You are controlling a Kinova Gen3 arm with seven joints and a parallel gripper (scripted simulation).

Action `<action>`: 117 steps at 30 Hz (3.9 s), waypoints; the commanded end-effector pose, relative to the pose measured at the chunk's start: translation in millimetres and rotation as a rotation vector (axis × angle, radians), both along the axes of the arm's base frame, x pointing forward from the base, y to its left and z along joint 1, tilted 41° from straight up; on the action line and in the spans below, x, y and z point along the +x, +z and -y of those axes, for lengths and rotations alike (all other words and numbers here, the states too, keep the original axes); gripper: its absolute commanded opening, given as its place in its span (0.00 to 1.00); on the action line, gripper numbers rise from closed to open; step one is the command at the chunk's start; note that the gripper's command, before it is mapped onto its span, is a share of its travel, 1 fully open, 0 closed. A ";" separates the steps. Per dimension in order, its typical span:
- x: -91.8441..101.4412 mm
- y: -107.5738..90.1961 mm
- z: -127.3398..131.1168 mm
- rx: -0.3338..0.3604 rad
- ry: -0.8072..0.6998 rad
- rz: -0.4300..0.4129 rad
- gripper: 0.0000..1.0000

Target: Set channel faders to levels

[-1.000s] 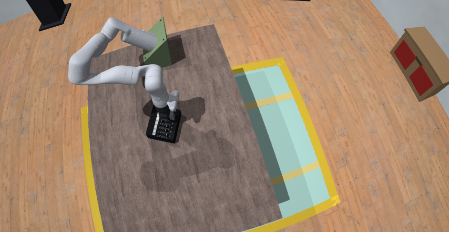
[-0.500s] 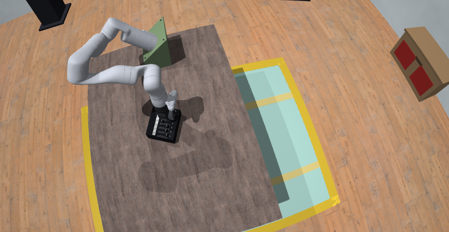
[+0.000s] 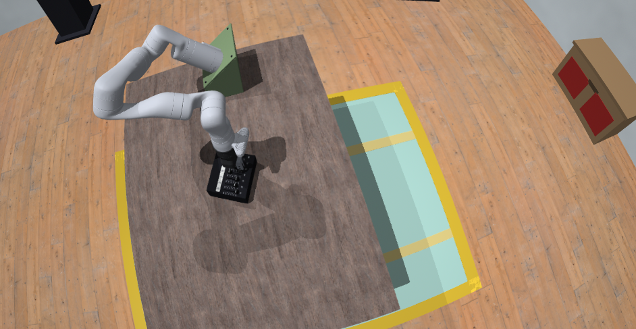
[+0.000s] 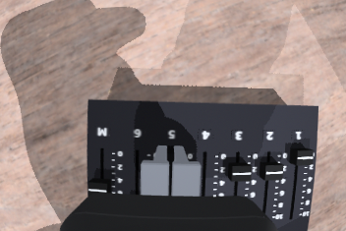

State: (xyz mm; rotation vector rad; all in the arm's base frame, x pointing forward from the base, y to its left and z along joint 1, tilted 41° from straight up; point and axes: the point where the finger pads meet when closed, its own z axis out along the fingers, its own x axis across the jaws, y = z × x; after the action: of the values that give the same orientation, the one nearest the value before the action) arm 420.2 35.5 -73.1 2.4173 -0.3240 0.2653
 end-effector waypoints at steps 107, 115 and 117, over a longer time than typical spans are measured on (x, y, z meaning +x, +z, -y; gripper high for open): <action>-4.4 36.5 -30.2 0.000 0.000 0.002 1.00; -6.8 53.6 -45.0 0.000 0.000 0.002 1.00; -7.9 61.1 -51.5 0.000 0.000 0.002 1.00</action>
State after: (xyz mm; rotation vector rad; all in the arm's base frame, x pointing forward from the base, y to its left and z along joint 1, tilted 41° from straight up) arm 409.3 77.6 -20.4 2.4092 -0.3265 0.2512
